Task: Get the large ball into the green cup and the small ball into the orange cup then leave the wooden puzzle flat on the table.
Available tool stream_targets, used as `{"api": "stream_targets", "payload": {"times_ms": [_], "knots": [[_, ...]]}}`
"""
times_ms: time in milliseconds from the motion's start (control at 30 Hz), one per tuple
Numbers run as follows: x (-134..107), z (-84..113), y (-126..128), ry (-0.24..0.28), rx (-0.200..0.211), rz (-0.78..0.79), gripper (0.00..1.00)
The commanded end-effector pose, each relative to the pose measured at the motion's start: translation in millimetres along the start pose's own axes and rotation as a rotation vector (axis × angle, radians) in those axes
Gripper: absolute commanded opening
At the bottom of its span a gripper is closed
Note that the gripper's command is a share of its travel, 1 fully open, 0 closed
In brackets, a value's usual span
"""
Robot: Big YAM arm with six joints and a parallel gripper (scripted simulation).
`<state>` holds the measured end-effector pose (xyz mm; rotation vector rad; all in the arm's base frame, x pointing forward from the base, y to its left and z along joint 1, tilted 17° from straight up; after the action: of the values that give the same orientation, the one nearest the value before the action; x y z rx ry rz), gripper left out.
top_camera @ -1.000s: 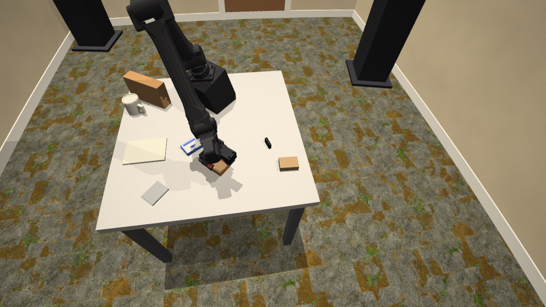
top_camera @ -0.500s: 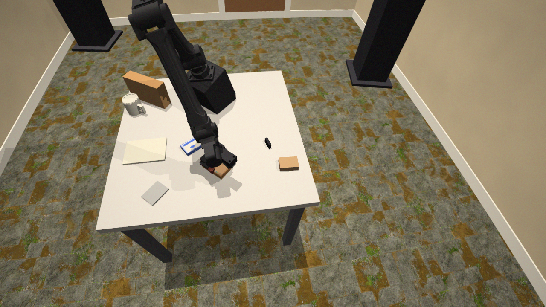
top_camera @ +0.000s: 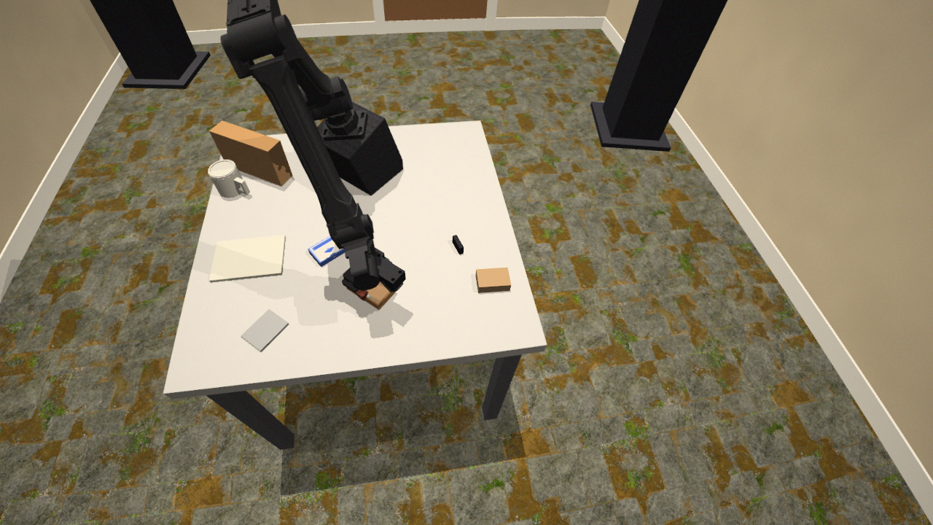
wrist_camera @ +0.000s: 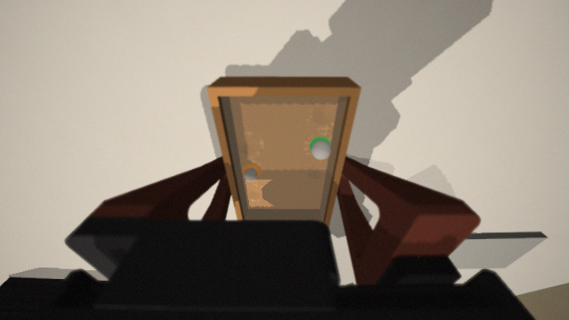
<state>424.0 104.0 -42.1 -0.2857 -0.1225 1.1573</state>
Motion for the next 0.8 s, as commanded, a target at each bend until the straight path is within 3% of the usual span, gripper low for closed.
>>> {"api": "stream_targets", "payload": {"times_ms": [0, 100, 300, 400, 767], "knots": [[7.0, 1.2, -17.9, -0.027, -0.030, -0.013, 0.70], [1.2, -4.4, -7.8, -0.011, -0.010, -0.006, 0.70], [4.6, 0.7, -16.5, -0.028, -0.032, -0.014, 0.70], [3.2, -4.3, -12.3, -0.016, -0.017, -0.009, 0.70], [4.0, -3.3, -13.9, -0.021, -0.022, -0.011, 0.70]]}}
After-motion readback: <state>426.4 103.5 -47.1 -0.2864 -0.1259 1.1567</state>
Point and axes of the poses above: the point where the finger pads meet when closed, its own z axis back along the fingers, its own y axis across the jaws, x = y × z, the point moved 6 cm from there along z, back along the fingers, and after that the axes turned 8 degrees about z, right-handed, at the moved point
